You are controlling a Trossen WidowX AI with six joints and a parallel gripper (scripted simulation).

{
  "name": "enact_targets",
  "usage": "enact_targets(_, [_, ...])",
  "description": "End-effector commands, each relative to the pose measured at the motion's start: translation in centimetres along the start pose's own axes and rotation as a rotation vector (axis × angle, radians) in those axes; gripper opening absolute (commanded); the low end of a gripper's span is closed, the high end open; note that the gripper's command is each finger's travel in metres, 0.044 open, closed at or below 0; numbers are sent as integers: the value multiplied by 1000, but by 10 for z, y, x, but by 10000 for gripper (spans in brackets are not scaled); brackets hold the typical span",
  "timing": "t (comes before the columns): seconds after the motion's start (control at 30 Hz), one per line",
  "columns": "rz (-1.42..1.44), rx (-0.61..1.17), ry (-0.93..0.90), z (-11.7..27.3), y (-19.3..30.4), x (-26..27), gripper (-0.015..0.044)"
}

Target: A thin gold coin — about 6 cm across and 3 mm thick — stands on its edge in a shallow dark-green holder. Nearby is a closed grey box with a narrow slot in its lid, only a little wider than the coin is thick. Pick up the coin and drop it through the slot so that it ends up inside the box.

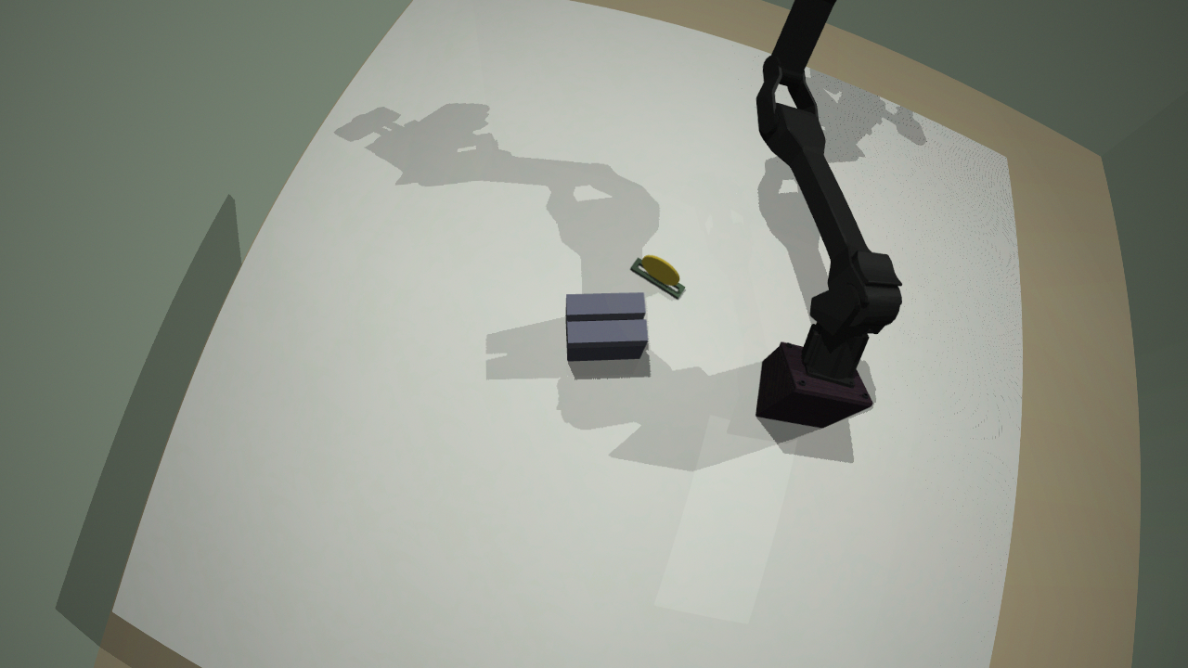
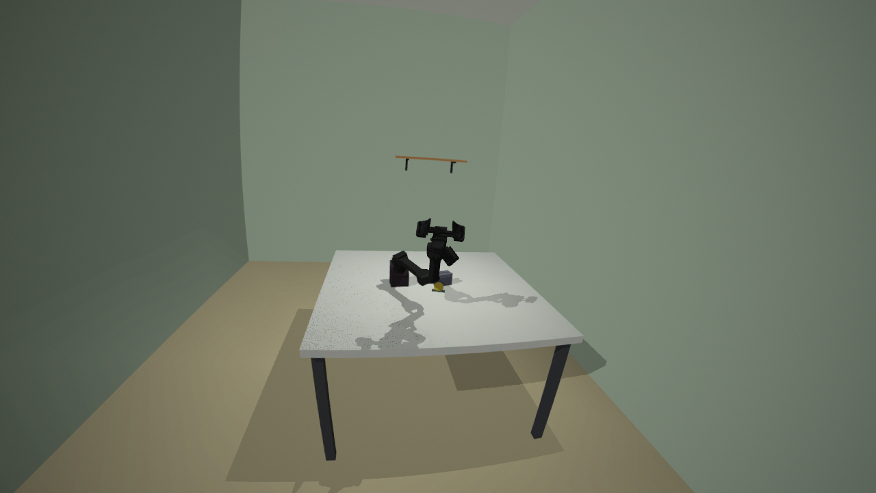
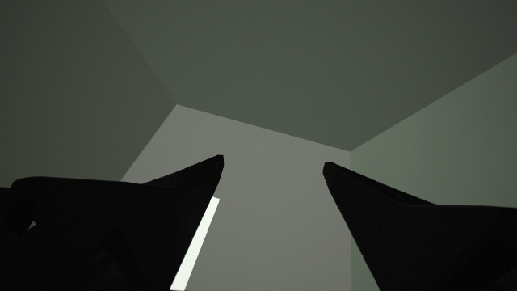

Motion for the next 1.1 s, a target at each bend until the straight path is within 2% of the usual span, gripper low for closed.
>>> enact_targets(0.0, [-1,7,-4,-1,2,2,374])
enact_targets(0.27, [-29,333,-119,-8,72,71,164])
enact_targets(0.43, [-30,586,-149,4,129,106,161])
enact_targets(0.63, [-11,913,-121,37,201,131,161])
enact_targets(0.87, [57,1272,-10,94,270,132,161])
enact_targets(1.07, [128,1576,161,158,315,114,161])
Point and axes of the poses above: the point midway between the two fingers, 35 mm back from their tips, its own z axis back along the fingers, its own x axis across the jaws, y = z × x, the point moved 7 cm from there along z, back along the fingers, and after that the axes turned 4 degrees about z, right-handed, at the moved point
